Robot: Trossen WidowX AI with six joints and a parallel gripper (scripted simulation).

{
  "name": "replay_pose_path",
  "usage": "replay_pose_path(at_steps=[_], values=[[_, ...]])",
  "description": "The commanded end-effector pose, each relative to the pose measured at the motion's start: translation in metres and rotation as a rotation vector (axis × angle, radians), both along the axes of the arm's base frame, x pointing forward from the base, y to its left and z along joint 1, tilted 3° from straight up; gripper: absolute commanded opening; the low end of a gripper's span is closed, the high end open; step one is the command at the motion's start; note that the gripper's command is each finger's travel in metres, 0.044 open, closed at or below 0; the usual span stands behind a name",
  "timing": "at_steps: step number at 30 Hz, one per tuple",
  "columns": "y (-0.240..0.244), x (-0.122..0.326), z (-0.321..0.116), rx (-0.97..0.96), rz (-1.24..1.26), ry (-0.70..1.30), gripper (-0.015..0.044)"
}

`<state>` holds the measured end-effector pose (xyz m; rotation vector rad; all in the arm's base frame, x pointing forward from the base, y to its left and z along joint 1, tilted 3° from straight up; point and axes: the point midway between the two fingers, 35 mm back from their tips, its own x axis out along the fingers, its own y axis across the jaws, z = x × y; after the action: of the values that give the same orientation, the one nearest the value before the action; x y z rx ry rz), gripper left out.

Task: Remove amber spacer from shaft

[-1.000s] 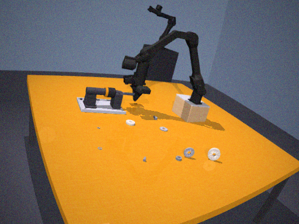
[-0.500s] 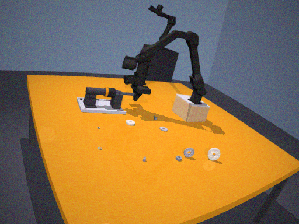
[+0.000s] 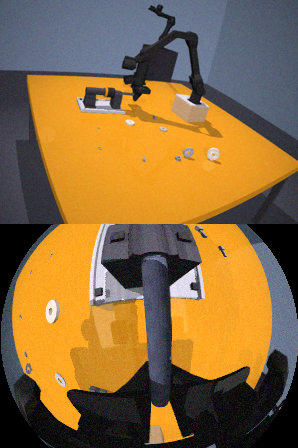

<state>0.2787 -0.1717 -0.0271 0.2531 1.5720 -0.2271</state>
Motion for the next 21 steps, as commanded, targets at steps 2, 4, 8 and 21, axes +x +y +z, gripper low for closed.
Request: replay_pose_path(at_steps=[2, 4, 8, 21], values=[[-0.0001, -0.0008, 0.0009, -0.002, 0.003, 0.0, 0.0], [-0.0001, -0.0009, 0.0009, -0.002, 0.003, 0.0, 0.0], [0.0, -0.0012, 0.0009, -0.002, 0.003, 0.0, 0.0], [0.0003, -0.0023, 0.0009, -0.002, 0.003, 0.0, 0.0]])
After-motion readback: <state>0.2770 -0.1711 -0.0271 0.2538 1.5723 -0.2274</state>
